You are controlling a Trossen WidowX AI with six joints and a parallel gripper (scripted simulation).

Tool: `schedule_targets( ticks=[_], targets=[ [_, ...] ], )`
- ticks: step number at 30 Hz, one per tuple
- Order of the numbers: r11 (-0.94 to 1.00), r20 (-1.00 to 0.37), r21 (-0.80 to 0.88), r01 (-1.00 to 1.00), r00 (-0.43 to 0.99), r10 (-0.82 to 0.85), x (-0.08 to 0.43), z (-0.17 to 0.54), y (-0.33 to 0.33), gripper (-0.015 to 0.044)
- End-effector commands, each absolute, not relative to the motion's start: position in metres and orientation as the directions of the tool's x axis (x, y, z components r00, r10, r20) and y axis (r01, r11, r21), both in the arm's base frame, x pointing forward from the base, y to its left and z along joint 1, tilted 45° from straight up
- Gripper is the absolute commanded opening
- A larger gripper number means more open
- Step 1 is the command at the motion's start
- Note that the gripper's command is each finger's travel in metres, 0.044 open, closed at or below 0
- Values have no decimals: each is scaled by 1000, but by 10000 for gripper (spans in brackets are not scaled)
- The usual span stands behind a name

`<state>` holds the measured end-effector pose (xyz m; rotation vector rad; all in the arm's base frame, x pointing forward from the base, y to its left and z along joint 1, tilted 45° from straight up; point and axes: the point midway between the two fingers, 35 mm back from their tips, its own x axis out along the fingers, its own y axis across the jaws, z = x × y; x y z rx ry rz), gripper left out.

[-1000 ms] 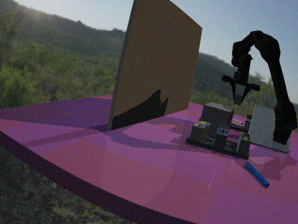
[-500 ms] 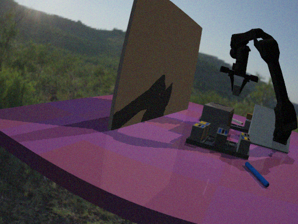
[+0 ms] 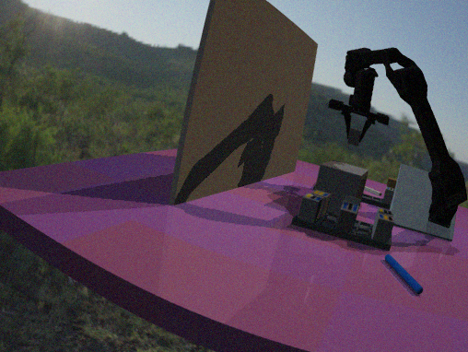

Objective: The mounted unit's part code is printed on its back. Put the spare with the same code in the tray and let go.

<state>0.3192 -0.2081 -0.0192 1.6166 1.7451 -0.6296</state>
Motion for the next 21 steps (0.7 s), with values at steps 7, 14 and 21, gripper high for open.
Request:
schedule_targets(
  ticks=[7, 14, 21],
  targets=[
    [111, -742, 96, 989, -3, 670, 352, -23, -201, 0],
    [111, -743, 97, 989, -2, 670, 354, -25, -199, 0],
    [111, -742, 96, 989, -3, 670, 355, -29, -196, 0]
  ],
)
